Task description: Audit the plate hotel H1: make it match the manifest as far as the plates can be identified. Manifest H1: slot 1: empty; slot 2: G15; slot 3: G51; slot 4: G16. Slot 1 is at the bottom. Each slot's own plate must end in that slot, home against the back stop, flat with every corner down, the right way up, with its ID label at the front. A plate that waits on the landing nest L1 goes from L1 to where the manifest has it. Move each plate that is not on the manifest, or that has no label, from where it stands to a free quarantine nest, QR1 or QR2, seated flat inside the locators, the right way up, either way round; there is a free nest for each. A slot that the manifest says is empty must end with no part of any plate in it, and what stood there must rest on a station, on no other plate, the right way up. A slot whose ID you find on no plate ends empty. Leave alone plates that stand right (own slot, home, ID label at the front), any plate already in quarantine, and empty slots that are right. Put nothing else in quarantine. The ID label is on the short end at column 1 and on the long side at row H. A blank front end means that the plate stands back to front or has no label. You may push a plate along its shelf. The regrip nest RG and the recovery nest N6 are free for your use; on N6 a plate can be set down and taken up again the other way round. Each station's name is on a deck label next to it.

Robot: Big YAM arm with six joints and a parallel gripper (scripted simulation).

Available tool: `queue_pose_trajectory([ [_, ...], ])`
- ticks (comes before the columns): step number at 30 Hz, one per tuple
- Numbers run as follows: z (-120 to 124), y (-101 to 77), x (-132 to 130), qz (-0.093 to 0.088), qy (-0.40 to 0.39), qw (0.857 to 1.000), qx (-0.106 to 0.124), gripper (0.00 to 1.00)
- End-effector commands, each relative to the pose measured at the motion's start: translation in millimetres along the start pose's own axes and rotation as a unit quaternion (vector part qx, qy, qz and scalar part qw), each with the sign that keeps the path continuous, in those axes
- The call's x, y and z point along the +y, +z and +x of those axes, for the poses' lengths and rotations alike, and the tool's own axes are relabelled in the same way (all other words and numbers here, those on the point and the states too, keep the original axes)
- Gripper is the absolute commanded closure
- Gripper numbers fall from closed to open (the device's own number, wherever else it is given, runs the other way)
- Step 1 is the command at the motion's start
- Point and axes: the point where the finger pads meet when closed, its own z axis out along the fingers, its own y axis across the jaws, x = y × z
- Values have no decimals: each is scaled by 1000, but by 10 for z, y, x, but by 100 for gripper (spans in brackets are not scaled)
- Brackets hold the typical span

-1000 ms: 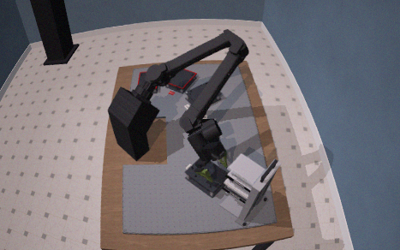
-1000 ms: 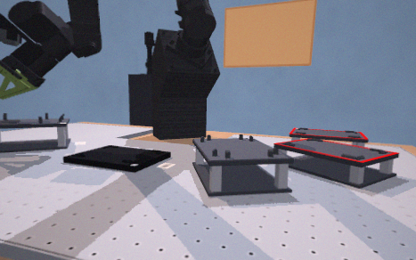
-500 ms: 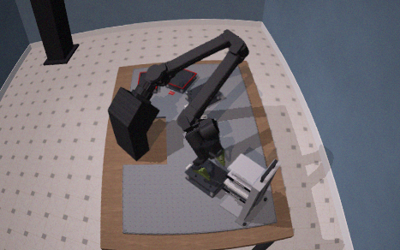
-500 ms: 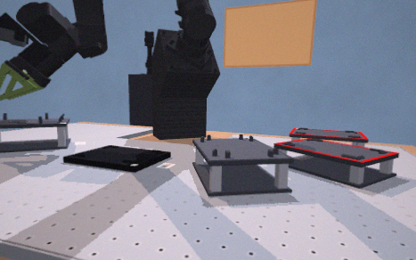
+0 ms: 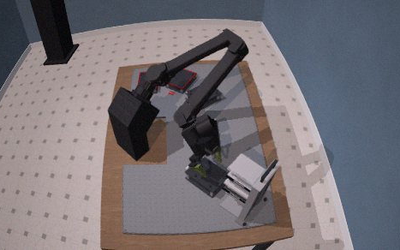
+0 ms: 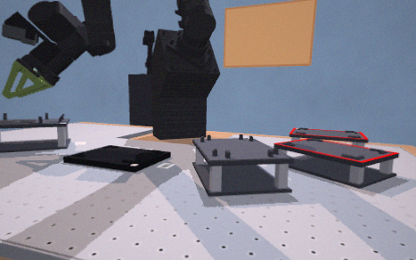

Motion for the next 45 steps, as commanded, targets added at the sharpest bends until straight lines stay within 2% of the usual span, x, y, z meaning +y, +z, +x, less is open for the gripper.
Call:
queue_pose_trajectory([
  [1, -142, -105, 16, -3, -10, 1000, -19, 0],
  [10, -129, -220, 13, -3, -10, 1000, -19, 0],
  [11, -48, -200, 29, -4, -12, 1000, -9, 0],
  [12, -123, -252, 13, -3, -10, 1000, -18, 0],
  [13, -122, -269, 11, -3, -10, 1000, -19, 0],
  [25, -82, -465, -9, 1, -7, 1000, -15, 0],
  [28, -42, -458, 4, 0, -8, 1000, -9, 0],
  [37, -46, -645, -26, 3, -5, 1000, -12, 0],
  [38, 91, -564, 3, -1, -12, 1000, -1, 0],
  [40, 89, -473, 20, -6, -5, 1000, -4, 0],
  [45, 182, -419, 16, -5, -4, 1000, -2, 0],
])
